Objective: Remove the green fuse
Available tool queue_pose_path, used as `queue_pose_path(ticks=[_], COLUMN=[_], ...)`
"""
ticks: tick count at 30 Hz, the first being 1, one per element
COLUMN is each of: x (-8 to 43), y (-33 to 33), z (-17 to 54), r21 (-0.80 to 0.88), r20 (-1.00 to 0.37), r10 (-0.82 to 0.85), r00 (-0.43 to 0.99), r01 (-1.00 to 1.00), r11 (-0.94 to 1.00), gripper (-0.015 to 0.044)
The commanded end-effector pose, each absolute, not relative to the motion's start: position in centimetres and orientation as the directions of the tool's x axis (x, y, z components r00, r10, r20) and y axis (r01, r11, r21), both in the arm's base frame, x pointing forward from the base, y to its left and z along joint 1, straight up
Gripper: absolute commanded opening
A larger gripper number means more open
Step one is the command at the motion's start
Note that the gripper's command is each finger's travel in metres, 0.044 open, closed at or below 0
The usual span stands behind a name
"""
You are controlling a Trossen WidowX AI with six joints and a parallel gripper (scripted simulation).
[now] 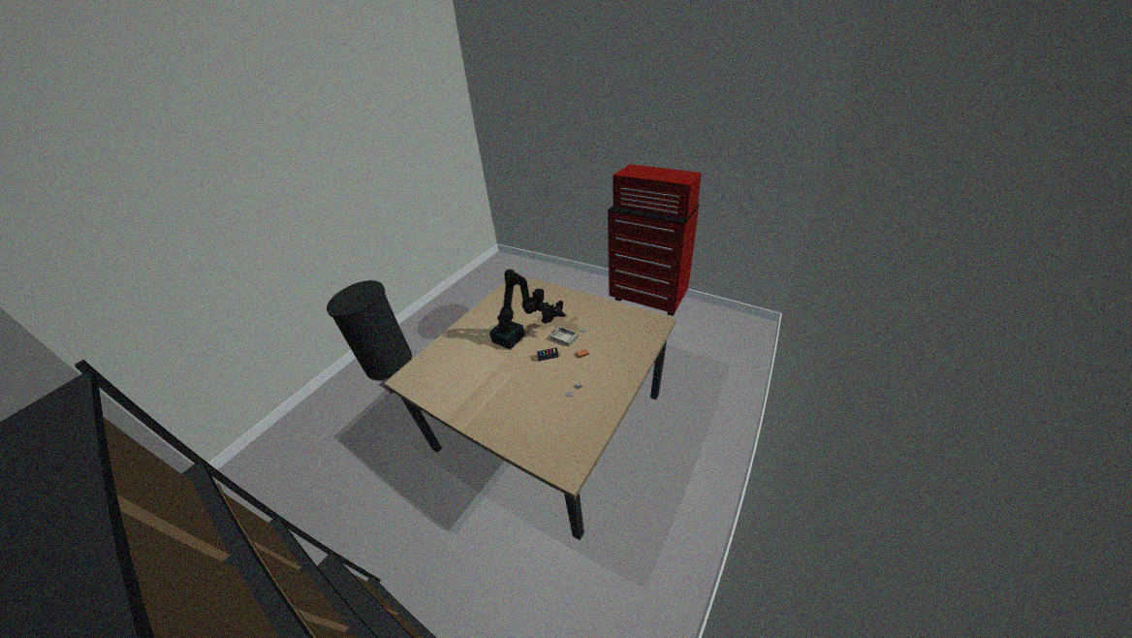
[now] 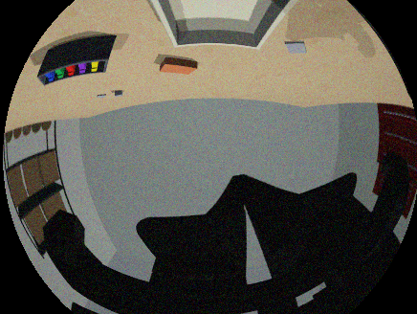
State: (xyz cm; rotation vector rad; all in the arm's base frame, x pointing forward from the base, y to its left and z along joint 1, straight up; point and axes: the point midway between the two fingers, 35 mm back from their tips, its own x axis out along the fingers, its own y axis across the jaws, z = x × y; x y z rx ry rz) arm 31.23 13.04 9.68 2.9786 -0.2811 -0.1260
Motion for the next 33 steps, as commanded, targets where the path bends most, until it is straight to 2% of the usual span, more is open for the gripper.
queue_pose_path(ticks=[1,3,6,9,12,14,17,21,27,33], x=[31.3,31.8,33.1,34.3,35.4,36.0,36.8,37.6,38.0,38.2], y=[13.0,12.9,12.6,12.1,11.6,11.0,10.1,8.6,7.1,5.2], z=[9.6,9.4,8.7,7.9,7.3,6.8,6.0,5.0,4.2,3.5], r21=[0.168,0.28,0.571,0.801,0.928,0.955,0.907,0.716,0.449,0.151], r20=[-0.071,-0.087,-0.137,-0.193,-0.247,-0.288,-0.351,-0.44,-0.519,-0.603], r10=[-0.192,-0.191,-0.191,-0.192,-0.193,-0.199,-0.209,-0.223,-0.235,-0.246], r00=[0.979,0.978,0.972,0.962,0.95,0.937,0.913,0.87,0.822,0.759], r01=[-0.178,-0.16,-0.08,0.042,0.174,0.265,0.387,0.489,0.496,0.411], r11=[-0.97,-0.947,-0.817,-0.597,-0.329,-0.132,0.165,0.498,0.743,0.899], gripper=[0.0026,0.0074,0.0074,0.0074,0.0074,0.0074,0.0074,0.0074,0.0074,0.0074])
